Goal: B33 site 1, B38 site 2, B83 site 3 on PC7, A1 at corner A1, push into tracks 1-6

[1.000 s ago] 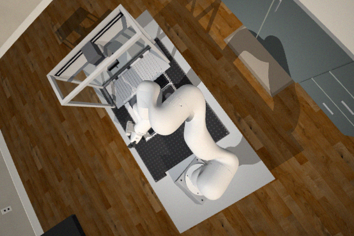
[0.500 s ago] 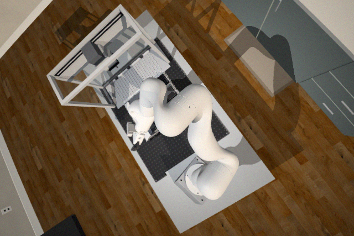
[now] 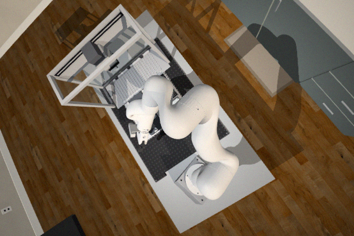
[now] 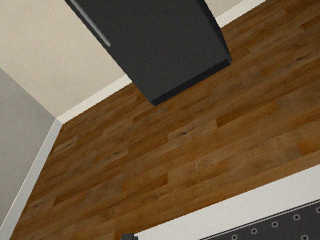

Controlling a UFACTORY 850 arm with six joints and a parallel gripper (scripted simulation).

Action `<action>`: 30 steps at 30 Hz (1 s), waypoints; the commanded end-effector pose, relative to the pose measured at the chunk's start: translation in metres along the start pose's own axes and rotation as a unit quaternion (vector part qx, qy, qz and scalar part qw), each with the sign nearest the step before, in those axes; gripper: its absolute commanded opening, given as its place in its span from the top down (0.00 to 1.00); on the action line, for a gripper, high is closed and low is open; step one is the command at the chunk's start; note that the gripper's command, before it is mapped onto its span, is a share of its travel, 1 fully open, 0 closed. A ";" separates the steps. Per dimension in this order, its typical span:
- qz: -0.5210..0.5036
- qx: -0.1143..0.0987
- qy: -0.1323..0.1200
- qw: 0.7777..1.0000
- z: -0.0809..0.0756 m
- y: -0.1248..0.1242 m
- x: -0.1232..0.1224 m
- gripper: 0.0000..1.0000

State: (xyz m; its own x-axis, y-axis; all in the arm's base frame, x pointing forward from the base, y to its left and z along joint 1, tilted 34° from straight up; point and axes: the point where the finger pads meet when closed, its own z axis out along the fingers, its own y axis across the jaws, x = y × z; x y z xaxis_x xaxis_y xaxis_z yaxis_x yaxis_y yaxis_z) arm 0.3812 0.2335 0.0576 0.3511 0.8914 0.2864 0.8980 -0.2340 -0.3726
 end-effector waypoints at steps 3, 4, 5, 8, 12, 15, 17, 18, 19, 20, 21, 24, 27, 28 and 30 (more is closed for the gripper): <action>-0.015 0.013 -0.048 0.999 -0.016 -0.011 -0.018 0.00; -0.015 0.013 -0.048 0.999 -0.017 -0.012 -0.019 0.00; -0.020 0.015 -0.064 0.998 -0.020 -0.013 -0.023 0.00; -0.022 0.015 -0.068 0.997 -0.023 -0.014 -0.027 0.00; -0.034 0.013 -0.110 0.993 -0.035 -0.017 -0.042 0.00; -0.039 0.011 -0.126 0.991 -0.042 -0.018 -0.051 0.00; -0.040 0.010 -0.131 0.990 -0.047 -0.018 -0.057 0.00; -0.044 0.007 -0.147 0.988 -0.051 -0.018 -0.060 0.00; -0.046 0.005 -0.153 0.987 -0.054 -0.018 -0.064 0.00; -0.046 0.005 -0.153 0.987 -0.056 -0.018 -0.066 0.00; -0.050 0.001 -0.168 0.984 -0.060 -0.017 -0.070 0.00; -0.051 -0.001 -0.175 0.983 -0.065 -0.016 -0.076 0.00; -0.057 -0.009 -0.196 0.979 -0.072 -0.015 -0.083 0.00; -0.060 -0.016 -0.211 0.976 -0.076 -0.014 -0.086 0.00; -0.062 -0.019 -0.218 0.974 -0.083 -0.012 -0.092 0.00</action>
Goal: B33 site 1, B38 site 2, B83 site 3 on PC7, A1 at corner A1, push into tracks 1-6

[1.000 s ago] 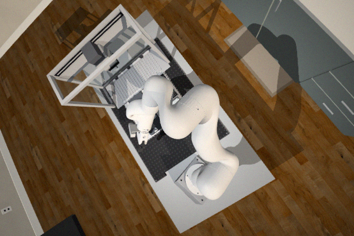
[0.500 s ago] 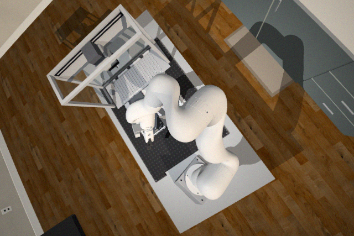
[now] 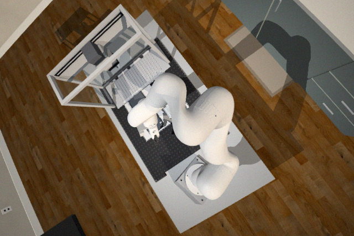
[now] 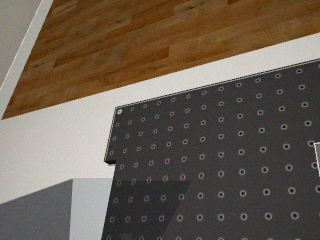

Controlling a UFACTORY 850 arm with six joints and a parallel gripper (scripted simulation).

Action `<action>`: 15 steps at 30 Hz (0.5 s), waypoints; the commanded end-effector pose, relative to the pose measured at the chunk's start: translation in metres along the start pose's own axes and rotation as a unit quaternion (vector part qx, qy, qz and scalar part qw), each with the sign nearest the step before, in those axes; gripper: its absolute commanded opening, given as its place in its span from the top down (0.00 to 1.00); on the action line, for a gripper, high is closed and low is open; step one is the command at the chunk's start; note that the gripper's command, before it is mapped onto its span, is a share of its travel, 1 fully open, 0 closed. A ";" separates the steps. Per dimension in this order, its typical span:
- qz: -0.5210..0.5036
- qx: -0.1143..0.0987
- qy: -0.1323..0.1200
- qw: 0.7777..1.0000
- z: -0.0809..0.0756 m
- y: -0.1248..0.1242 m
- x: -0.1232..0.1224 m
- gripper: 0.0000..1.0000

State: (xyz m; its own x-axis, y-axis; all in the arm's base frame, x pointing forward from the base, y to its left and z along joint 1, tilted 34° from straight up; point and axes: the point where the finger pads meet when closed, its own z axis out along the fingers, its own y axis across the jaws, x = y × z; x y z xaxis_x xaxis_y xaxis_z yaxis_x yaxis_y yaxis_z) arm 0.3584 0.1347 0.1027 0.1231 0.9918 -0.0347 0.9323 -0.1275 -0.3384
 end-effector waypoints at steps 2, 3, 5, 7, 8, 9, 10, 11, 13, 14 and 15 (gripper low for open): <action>-0.005 -0.015 -0.039 0.999 -0.010 0.002 -0.020 0.00; -0.006 -0.019 -0.047 0.999 -0.012 0.003 -0.024 0.00; -0.008 -0.027 -0.061 0.998 -0.016 0.005 -0.032 0.00; -0.009 -0.032 -0.069 0.997 -0.021 0.007 -0.040 0.00; -0.011 -0.041 -0.083 0.996 -0.023 0.009 -0.044 0.00; -0.012 -0.046 -0.091 0.995 -0.026 0.010 -0.048 0.00; -0.012 -0.046 -0.091 0.995 -0.028 0.011 -0.052 0.00; -0.012 -0.046 -0.091 0.995 -0.028 0.011 -0.052 0.00; -0.013 -0.056 -0.104 0.993 -0.031 0.013 -0.056 0.00; -0.014 -0.062 -0.112 0.992 -0.034 0.014 -0.060 0.00; -0.014 -0.062 -0.112 0.992 -0.036 0.016 -0.064 0.00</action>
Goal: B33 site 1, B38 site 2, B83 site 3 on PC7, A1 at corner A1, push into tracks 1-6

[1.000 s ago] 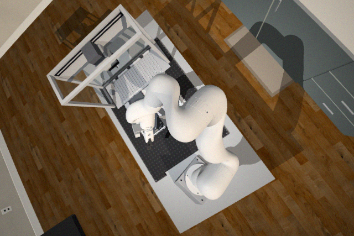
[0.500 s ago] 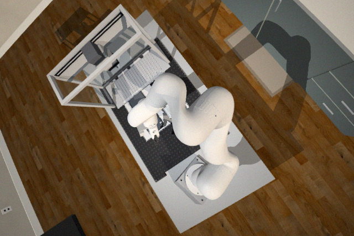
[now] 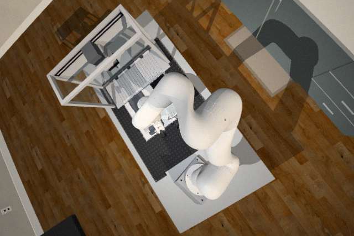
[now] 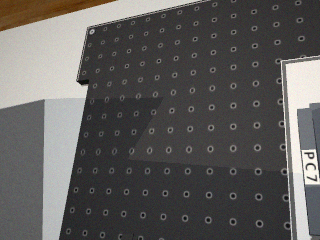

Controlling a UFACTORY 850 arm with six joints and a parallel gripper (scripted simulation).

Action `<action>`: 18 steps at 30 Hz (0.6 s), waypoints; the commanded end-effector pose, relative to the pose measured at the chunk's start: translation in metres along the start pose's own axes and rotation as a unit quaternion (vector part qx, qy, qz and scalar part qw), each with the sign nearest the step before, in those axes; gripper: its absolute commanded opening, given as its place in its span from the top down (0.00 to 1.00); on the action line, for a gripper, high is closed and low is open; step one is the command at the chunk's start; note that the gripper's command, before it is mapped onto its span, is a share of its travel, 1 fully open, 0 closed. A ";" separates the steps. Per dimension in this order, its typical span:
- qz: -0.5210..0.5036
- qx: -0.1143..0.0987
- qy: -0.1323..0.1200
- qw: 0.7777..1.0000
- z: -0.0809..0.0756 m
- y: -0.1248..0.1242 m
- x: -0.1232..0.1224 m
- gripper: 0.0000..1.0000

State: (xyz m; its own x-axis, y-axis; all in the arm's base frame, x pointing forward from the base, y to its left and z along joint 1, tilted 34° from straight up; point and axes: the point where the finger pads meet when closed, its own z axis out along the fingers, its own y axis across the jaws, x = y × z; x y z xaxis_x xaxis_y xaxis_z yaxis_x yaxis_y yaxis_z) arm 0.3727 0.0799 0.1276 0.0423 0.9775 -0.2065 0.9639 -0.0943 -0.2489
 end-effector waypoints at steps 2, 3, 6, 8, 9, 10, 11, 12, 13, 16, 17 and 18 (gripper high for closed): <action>-0.003 -0.030 -0.040 0.999 -0.009 0.008 -0.020 0.00; -0.003 -0.030 -0.040 0.999 -0.011 0.010 -0.024 0.00; -0.004 -0.049 -0.060 0.997 -0.018 0.016 -0.036 0.00; -0.004 -0.060 -0.072 0.996 -0.020 0.019 -0.041 0.00; -0.005 -0.069 -0.080 0.994 -0.023 0.021 -0.044 0.00; -0.005 -0.069 -0.080 0.994 -0.025 0.023 -0.048 0.00; -0.005 -0.081 -0.091 0.993 -0.027 0.025 -0.052 0.00; -0.005 -0.090 -0.100 0.991 -0.030 0.028 -0.055 0.00; -0.005 -0.090 -0.100 0.991 -0.030 0.028 -0.055 0.00; -0.005 -0.113 -0.118 0.987 -0.035 0.033 -0.062 0.00; -0.005 -0.113 -0.118 0.987 -0.038 0.035 -0.066 0.00; -0.005 -0.113 -0.118 0.987 -0.041 0.037 -0.069 0.00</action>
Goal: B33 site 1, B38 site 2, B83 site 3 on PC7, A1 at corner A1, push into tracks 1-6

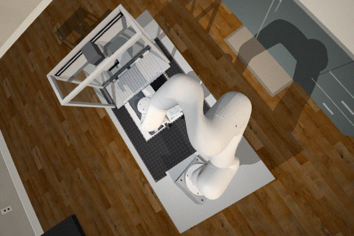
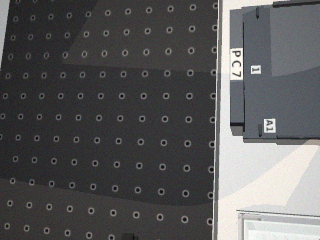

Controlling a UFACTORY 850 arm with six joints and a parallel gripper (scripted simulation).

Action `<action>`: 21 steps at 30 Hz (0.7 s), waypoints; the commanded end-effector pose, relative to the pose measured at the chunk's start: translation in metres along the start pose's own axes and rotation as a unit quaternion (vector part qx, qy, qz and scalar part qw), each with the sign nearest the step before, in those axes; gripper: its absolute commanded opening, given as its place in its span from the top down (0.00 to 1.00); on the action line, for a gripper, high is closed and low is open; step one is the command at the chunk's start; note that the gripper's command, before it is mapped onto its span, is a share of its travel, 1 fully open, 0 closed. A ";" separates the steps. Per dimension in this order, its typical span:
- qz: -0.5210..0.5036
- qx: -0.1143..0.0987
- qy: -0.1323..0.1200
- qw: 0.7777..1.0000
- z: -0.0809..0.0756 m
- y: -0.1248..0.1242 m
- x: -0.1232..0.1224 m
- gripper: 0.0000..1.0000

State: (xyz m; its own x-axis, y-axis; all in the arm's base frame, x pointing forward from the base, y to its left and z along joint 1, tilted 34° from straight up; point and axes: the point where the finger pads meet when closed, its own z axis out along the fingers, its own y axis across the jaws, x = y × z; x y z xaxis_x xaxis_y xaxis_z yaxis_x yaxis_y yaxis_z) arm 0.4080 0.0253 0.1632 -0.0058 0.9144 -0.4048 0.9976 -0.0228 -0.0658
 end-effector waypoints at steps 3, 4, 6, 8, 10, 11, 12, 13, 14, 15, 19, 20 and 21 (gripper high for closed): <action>0.002 -0.037 -0.029 0.999 -0.008 0.015 -0.021 0.00; 0.002 -0.037 -0.029 0.999 -0.010 0.018 -0.025 0.00; 0.003 -0.062 -0.046 0.997 -0.014 0.024 -0.032 0.00; 0.003 -0.062 -0.046 0.997 -0.017 0.029 -0.038 0.00; 0.004 -0.088 -0.062 0.994 -0.021 0.035 -0.044 0.00; 0.004 -0.088 -0.062 0.994 -0.023 0.038 -0.048 0.00; 0.004 -0.088 -0.062 0.994 -0.023 0.038 -0.048 0.00; 0.004 -0.088 -0.062 0.994 -0.023 0.038 -0.048 0.00; 0.005 -0.103 -0.070 0.992 -0.026 0.042 -0.051 0.00; 0.006 -0.116 -0.077 0.990 -0.028 0.045 -0.054 0.00; 0.006 -0.116 -0.077 0.990 -0.032 0.050 -0.059 0.00; 0.006 -0.116 -0.077 0.990 -0.032 0.050 -0.059 0.00; 0.006 -0.116 -0.077 0.990 -0.032 0.050 -0.059 0.00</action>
State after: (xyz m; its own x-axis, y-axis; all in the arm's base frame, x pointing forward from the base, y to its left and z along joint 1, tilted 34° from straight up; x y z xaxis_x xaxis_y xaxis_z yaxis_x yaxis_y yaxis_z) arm 0.4599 -0.0172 0.2127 0.0125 0.8425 -0.5385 0.9872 0.0754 0.1408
